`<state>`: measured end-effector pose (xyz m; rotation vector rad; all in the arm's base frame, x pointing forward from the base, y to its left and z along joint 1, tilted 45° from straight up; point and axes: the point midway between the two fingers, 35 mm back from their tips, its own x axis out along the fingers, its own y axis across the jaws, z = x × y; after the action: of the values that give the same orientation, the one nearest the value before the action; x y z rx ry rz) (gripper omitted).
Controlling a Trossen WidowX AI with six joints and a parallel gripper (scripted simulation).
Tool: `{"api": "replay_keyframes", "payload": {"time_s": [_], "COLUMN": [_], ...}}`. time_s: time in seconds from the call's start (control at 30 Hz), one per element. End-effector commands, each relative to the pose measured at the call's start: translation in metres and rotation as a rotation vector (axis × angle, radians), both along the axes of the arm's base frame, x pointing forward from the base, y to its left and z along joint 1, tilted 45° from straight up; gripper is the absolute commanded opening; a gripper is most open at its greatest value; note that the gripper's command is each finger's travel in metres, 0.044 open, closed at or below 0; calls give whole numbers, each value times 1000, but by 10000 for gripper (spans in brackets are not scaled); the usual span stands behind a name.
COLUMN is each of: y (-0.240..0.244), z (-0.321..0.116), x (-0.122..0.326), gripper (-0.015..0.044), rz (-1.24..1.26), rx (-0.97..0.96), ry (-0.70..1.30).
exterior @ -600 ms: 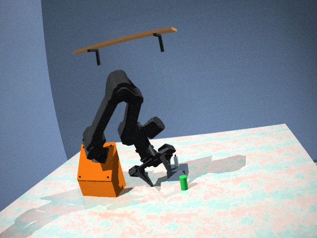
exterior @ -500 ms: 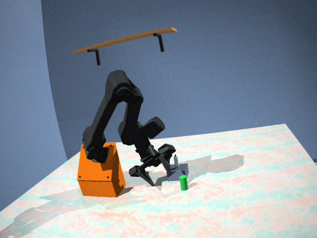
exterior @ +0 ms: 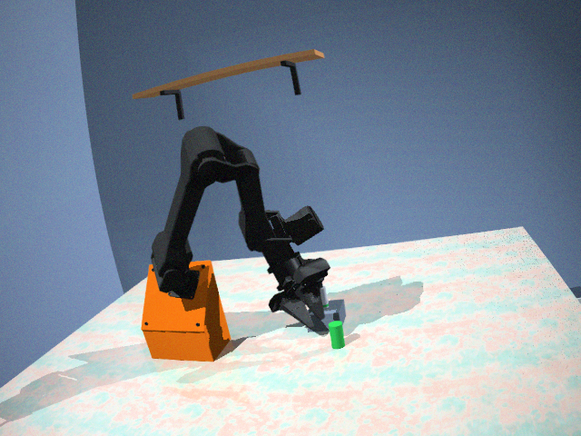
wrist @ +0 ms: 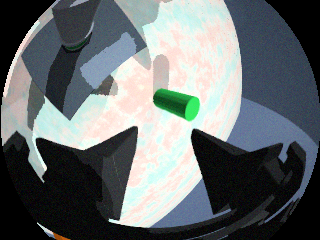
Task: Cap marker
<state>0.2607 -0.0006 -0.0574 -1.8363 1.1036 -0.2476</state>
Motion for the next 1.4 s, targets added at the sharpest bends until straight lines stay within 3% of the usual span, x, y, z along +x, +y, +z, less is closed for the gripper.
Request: {"api": "replay_keyframes", "payload": {"time_s": [0.0, 0.17, 0.43, 0.67, 1.0, 1.37], "y": [29, 35, 40, 38, 41, 41], "z": [1, 8, 25, 24, 70, 71], "x": [38, 48, 53, 51, 46, 45], "gripper": [236, 236, 236, 236, 236, 236], "rz": [-226, -464, -748, -748, -1301, -1311], "rx": [458, 700, 871, 871, 1016, 1016], "ry": [-369, -605, -834, -834, -1444, -1456]}}
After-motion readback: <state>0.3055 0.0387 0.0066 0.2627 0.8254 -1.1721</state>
